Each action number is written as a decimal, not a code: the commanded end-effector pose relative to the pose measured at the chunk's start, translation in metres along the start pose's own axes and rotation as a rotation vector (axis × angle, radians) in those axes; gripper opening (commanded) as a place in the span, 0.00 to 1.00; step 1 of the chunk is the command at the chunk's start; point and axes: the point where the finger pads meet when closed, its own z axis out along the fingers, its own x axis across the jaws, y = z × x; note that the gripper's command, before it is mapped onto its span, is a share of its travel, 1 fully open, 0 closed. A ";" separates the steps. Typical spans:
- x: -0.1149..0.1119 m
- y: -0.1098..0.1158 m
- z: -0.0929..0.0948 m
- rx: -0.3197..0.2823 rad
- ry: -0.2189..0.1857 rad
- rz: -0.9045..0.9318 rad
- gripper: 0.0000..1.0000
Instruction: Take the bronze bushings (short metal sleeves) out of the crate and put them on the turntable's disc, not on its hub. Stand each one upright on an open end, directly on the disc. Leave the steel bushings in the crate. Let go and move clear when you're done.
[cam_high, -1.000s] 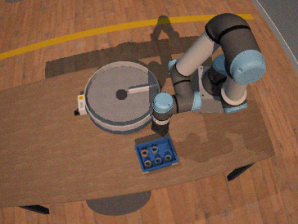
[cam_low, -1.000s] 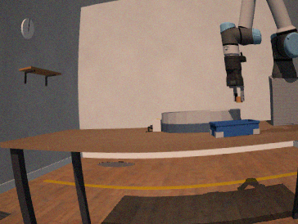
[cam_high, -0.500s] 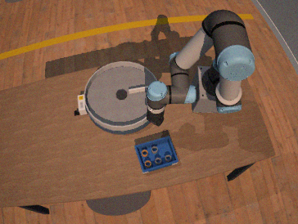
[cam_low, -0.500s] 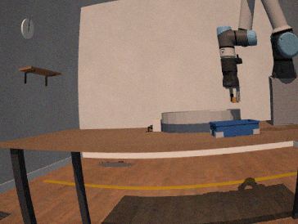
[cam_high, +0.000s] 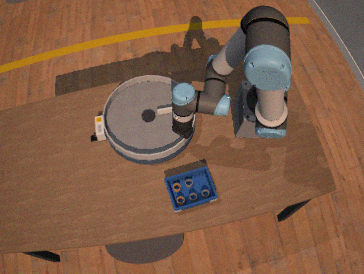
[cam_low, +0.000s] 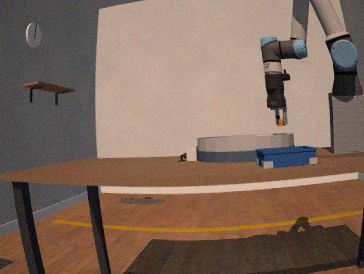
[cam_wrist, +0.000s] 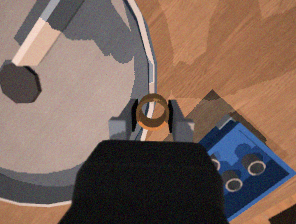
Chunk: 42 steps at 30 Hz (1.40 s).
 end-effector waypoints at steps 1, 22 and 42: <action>-0.028 -0.015 0.001 -0.005 0.001 -0.012 0.00; -0.125 -0.079 0.001 -0.003 0.000 -0.012 0.00; -0.185 -0.118 0.001 -0.003 0.000 -0.012 0.00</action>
